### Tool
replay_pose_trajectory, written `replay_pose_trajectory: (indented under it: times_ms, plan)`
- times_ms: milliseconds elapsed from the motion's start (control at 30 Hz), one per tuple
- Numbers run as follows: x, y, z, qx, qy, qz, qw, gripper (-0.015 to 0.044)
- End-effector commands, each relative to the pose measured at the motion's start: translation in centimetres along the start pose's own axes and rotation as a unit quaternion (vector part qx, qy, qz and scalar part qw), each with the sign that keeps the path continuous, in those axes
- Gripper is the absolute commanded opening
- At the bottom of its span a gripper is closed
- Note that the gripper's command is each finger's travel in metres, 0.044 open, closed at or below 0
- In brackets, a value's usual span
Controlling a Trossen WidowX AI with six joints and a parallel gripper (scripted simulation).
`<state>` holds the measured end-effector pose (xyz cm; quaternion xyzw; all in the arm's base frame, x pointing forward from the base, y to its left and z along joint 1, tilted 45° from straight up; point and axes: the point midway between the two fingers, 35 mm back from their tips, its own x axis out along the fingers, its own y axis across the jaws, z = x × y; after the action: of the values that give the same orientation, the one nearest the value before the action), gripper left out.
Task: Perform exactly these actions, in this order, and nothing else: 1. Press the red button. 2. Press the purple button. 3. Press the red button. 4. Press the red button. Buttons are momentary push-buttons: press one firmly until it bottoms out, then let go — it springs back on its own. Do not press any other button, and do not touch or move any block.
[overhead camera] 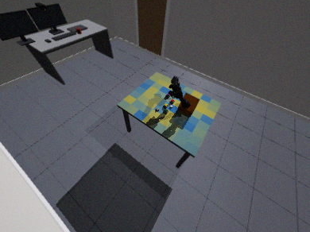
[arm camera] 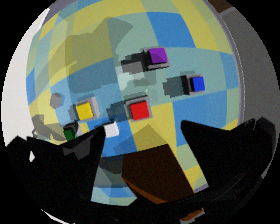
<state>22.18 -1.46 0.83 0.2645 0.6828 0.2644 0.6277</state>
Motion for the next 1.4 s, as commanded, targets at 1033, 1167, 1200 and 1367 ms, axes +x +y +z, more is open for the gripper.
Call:
replay_pose_trajectory:
  times_ms: [1033, 1167, 1200, 1367]
  plan:
    - [7.4, 0.0, -1.0, -0.085, 0.030, 0.004, 0.996, 0.0020]
    - [8.1, 0.0, -1.1, -0.085, 0.030, 0.004, 0.996, 0.0020]
    - [8.2, 0.0, -1.1, -0.085, 0.030, 0.004, 0.996, 0.0020]
    - [9.1, 0.0, -1.1, -0.085, 0.030, 0.004, 0.996, 0.0020]
